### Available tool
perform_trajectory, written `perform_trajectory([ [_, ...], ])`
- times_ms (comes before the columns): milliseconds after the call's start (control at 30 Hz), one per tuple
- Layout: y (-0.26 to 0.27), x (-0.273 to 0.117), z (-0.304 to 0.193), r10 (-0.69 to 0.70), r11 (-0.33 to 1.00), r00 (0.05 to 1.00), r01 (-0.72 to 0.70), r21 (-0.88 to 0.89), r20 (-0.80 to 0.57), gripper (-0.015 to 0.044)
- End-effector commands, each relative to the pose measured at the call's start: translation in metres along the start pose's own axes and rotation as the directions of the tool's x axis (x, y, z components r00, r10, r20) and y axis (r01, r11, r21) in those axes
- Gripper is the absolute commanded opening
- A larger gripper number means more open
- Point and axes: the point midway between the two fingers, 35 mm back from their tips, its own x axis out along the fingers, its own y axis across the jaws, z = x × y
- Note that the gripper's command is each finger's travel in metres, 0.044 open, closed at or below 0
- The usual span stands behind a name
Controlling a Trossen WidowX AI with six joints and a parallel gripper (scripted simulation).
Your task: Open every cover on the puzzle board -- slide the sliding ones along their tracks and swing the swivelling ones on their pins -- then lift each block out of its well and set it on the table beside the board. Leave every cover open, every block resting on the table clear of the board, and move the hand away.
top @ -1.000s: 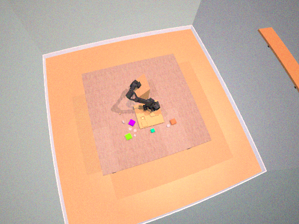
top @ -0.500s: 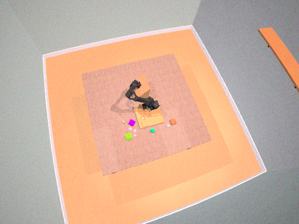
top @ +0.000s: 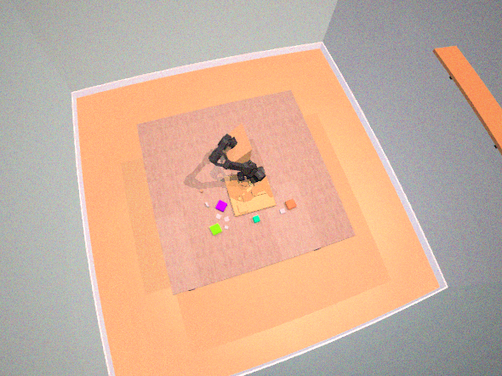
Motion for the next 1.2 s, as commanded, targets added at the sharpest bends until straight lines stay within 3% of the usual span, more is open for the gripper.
perform_trajectory([
  [0, -0.003, 0.0, -0.006, 0.002, 1.0, 1.0, -0.002, 0.001, -0.004, 0.0],
  [1167, -0.032, 0.001, -0.032, 0.0, 1.0, 1.0, 0.0, -0.001, -0.006, 0.0],
])
